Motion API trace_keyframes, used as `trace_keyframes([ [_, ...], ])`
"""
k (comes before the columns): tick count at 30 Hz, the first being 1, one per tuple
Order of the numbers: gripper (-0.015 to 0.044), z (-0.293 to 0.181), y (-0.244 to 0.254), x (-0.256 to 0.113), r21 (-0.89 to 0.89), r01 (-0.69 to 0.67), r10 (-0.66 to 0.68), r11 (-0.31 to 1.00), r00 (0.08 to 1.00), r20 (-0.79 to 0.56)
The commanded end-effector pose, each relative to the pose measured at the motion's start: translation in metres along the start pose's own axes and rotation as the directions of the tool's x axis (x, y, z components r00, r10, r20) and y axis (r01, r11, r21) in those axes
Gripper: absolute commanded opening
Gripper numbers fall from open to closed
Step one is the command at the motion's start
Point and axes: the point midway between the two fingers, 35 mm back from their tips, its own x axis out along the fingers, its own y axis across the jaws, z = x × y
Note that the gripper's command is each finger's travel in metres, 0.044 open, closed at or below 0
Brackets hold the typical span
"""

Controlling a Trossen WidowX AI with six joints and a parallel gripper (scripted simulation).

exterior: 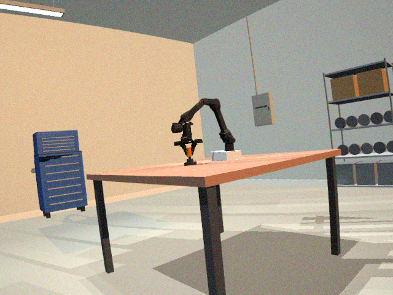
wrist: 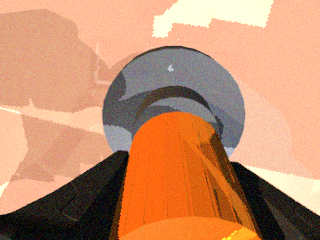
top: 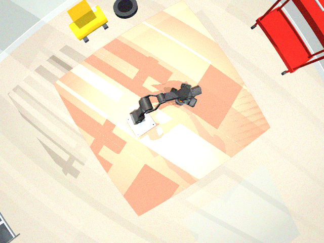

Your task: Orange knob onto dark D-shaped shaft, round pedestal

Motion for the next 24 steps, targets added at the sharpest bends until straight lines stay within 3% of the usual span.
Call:
trace_keyframes([
  [1, 0.0000, 0.001, 0.000, 0.000, 0.001, 0.002, -0.002, 1.000, 1.000, 0.001],
  [24, 0.0000, 0.000, 0.000, 0.015, 0.001, 0.001, -0.001, 1.000, 1.000, 0.000],
])
